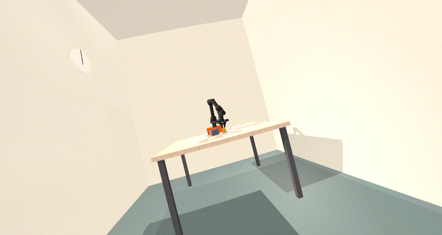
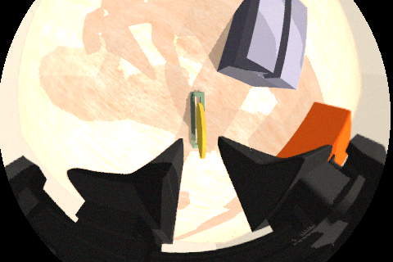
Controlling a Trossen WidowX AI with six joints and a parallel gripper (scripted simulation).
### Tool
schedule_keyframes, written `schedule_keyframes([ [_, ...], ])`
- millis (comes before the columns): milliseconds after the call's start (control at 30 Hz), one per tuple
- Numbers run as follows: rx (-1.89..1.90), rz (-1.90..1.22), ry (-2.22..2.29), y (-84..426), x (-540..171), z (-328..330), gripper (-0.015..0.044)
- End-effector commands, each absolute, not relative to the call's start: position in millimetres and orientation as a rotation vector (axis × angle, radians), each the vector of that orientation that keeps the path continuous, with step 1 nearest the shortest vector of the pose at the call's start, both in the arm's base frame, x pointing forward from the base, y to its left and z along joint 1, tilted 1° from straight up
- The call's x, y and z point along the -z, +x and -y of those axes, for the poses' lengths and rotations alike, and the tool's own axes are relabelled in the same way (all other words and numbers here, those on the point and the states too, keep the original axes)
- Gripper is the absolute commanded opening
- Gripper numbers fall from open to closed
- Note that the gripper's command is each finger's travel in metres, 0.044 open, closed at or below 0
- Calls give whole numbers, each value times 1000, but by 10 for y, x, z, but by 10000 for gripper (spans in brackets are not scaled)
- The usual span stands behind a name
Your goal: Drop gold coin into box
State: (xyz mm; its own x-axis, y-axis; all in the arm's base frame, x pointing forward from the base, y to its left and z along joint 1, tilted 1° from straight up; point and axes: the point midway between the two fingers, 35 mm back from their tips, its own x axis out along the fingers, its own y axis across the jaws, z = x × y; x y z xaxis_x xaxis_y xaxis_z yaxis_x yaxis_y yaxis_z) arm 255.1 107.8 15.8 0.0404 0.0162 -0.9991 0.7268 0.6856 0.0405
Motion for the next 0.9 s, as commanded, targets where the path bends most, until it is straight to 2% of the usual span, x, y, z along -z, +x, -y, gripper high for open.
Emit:
schedule_keyframes([
  [0,608,-1443,651,2554,-80,-1071,161],
  [867,610,-1439,656,2551,321,-1070,161],
])
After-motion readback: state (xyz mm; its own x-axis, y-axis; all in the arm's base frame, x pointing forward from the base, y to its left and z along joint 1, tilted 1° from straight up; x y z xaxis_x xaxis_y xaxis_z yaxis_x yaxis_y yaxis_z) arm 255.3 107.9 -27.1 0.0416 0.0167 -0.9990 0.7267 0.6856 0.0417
